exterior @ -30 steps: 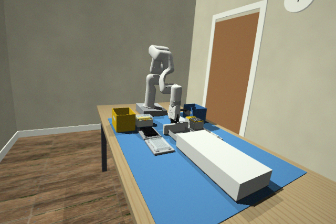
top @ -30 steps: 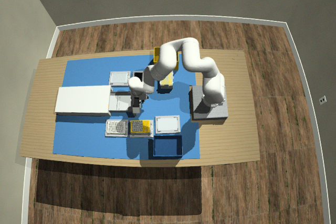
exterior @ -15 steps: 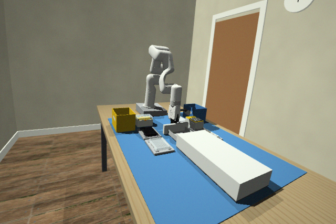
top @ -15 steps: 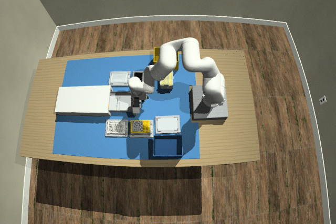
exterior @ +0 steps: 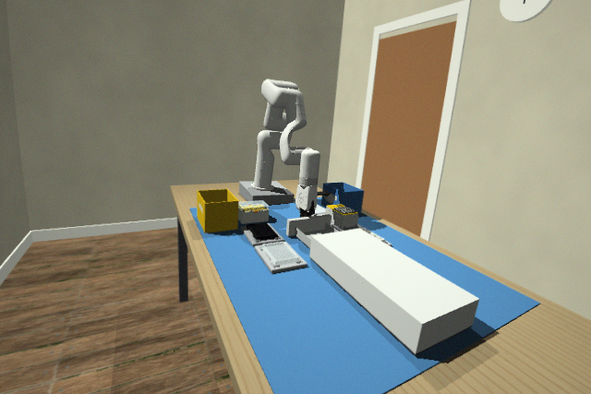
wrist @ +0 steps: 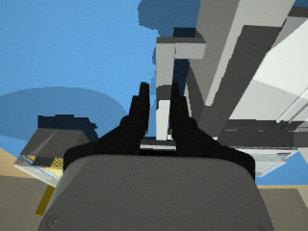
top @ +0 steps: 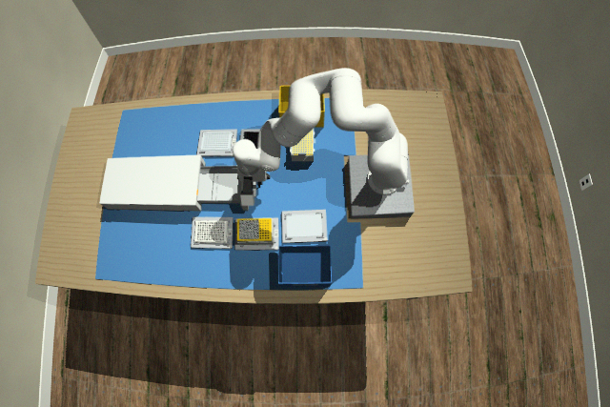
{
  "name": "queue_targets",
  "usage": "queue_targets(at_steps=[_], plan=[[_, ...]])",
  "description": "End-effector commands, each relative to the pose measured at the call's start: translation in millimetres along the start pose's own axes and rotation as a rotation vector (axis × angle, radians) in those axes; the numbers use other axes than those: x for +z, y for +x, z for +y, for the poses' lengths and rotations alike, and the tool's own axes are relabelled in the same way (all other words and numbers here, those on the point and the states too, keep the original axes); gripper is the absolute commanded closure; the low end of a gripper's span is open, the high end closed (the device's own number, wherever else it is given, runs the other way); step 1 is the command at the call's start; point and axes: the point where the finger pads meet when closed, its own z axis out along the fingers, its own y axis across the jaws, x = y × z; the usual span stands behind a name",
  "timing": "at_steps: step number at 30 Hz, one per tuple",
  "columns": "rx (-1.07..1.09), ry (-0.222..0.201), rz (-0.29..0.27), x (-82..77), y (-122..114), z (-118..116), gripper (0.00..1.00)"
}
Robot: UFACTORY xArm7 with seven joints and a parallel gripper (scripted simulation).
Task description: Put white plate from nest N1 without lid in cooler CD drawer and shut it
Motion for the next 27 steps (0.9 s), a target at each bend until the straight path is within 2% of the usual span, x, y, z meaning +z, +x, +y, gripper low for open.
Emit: queue_targets(at_steps=[1, 13, 27], plan=[[0.0, -0.004, 0.0, -1.4, 0, 2, 0.79], [0.0, -0.004, 0.0, -1.4, 0, 2, 0.79], [0.0, -0.004, 0.0, -21.4, 0, 1, 0.79]])
